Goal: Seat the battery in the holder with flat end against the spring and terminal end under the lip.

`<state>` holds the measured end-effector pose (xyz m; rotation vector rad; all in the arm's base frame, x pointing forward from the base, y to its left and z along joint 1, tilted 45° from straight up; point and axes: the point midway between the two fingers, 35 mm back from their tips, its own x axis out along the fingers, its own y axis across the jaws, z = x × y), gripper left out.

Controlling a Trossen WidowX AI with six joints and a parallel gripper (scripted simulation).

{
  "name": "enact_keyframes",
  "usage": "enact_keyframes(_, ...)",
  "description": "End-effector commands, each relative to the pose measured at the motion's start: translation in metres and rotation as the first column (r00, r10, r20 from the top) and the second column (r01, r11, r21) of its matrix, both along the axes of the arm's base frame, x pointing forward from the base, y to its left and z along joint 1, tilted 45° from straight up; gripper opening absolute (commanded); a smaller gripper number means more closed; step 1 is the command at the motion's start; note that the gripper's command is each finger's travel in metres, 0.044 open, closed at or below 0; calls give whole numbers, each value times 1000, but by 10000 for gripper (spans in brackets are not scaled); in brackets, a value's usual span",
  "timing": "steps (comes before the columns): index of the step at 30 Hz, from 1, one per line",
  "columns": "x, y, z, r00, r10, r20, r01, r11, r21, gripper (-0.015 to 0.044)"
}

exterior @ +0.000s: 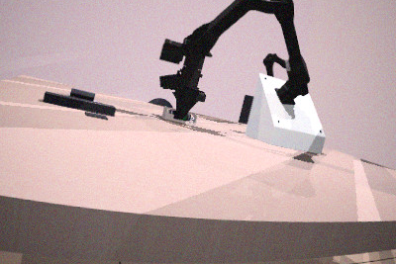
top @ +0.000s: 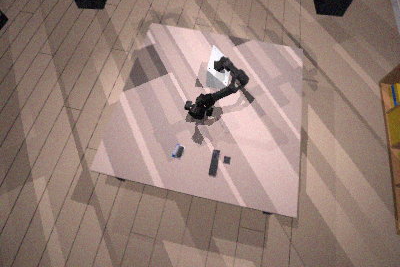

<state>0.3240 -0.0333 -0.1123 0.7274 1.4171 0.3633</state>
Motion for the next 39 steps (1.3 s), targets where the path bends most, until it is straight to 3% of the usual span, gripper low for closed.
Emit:
enact_keyframes(1, 2, 0, 0, 1000, 1, -8, -1, 1000, 3, 81)
enact_keyframes(17, 7, -1, 0, 1000, -5, -1, 5, 1000, 0, 81)
enact_keyframes(21, 7, -1, 0, 1000, -5, -1, 5, 1000, 0, 183)
enact_keyframes(37, 3, -11, 10, 1000, -2, -5, 2, 1000, 0, 183)
enact_keyframes(39, 1, -14, 13, 1000, -4, -11, 4, 1000, 6, 235)
